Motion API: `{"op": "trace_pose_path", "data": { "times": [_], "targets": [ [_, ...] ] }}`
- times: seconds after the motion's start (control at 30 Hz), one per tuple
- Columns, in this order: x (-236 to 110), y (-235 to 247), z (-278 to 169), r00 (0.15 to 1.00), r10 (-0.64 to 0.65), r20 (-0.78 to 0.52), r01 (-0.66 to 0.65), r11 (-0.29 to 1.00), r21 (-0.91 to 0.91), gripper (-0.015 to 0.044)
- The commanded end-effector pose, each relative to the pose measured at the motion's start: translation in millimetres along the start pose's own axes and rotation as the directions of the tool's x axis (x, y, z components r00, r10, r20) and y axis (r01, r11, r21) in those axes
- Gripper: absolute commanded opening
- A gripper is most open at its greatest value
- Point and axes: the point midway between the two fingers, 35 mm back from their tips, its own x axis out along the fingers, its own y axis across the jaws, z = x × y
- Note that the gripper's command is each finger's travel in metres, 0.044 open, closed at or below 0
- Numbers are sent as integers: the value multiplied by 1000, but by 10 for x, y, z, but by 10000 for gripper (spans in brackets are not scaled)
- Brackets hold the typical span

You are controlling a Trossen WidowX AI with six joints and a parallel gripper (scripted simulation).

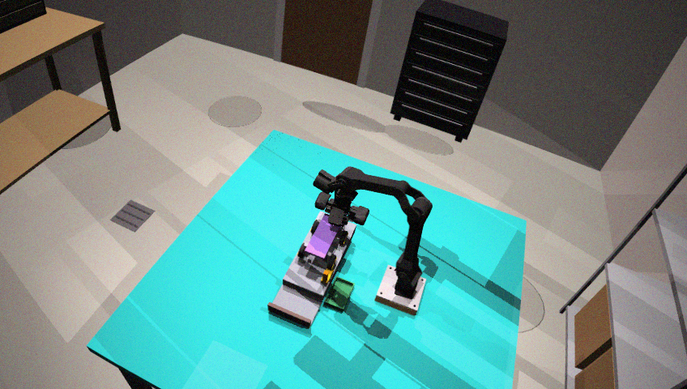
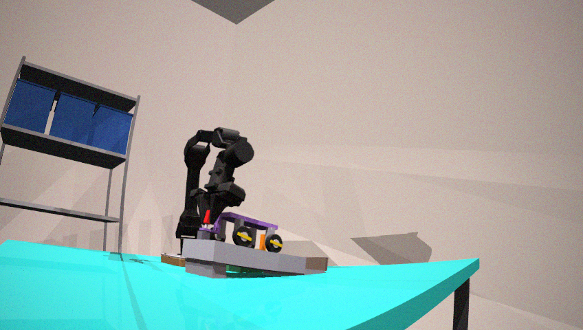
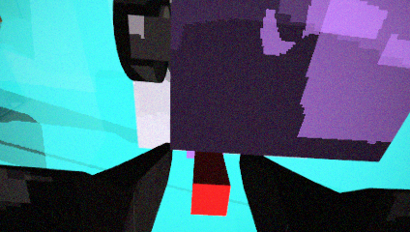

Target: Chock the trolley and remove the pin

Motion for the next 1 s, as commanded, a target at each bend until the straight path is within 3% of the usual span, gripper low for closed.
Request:
{"op": "trace_pose_path", "data": {
  "times": [0.0, 0.13, 0.4, 0.97],
  "targets": [
    [0, 0, 0, 1000, 0, 0, 0, 1000, 0, 164],
    [0, 0, 0, 1000, 0, 0, 0, 1000, 0, 59],
    [0, 0, 0, 1000, 0, 0, 0, 1000, 0, 5],
    [-105, 13, -12, 1000, -1, -2, 1, 1000, -3, 0]
  ]
}}
